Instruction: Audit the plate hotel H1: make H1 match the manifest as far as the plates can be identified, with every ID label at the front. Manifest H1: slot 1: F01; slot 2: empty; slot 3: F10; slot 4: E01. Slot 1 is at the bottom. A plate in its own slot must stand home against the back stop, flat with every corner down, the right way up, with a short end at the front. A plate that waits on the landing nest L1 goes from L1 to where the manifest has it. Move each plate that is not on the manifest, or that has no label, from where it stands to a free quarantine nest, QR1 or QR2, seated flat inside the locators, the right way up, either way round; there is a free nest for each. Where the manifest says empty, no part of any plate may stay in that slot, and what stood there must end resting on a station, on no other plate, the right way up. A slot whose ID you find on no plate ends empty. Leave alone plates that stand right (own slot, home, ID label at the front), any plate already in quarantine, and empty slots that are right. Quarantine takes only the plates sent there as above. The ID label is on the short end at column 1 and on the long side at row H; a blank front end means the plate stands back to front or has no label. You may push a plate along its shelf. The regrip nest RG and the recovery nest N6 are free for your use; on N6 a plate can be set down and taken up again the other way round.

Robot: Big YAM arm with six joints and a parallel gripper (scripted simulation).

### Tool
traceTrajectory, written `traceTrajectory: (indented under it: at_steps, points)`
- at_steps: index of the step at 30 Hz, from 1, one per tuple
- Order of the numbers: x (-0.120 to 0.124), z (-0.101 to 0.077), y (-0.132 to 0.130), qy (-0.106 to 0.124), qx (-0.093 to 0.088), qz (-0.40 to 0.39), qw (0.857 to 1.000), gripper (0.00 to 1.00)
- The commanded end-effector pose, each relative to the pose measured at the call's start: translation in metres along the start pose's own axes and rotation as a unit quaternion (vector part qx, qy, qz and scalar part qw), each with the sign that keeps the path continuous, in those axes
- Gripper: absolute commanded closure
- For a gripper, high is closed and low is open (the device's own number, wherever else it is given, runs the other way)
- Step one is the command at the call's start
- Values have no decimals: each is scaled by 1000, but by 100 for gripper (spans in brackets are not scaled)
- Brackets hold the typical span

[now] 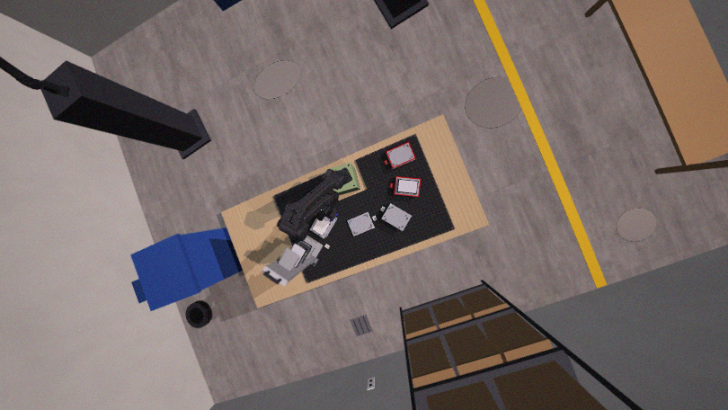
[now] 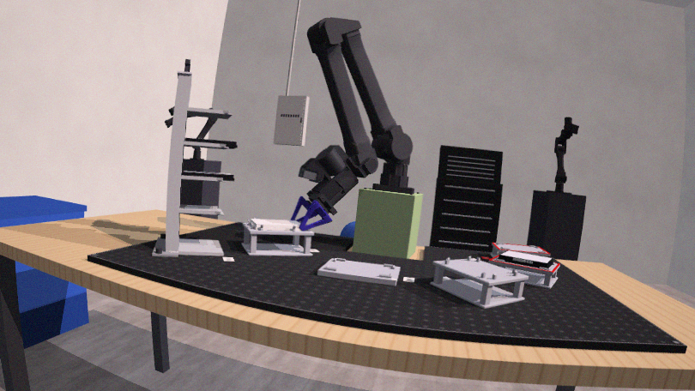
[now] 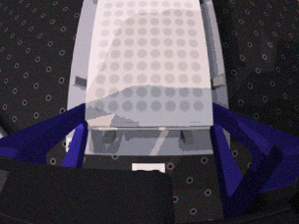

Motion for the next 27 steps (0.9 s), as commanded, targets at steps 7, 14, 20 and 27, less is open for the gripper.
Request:
traceTrajectory:
  at_steps: [7,14,20,27]
  points:
    - [-1,-2,0,-2,0,0,1000,14]
    - [-1,-2,0,-2,0,0,1000,14]
    - [-2,3,2,-1,-2,1,1000,14]
    - [-3,-8,1,2,-2,0,1000,14]
Point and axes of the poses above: the point where the finger pads meet when closed, its own z axis out along the fingers, its own y axis across the jaws, x = y × z, the point moved 2 cm from there along -z, back along the fingers, and after that the axes turned 10 degrees about -z, right-handed, at the moved point
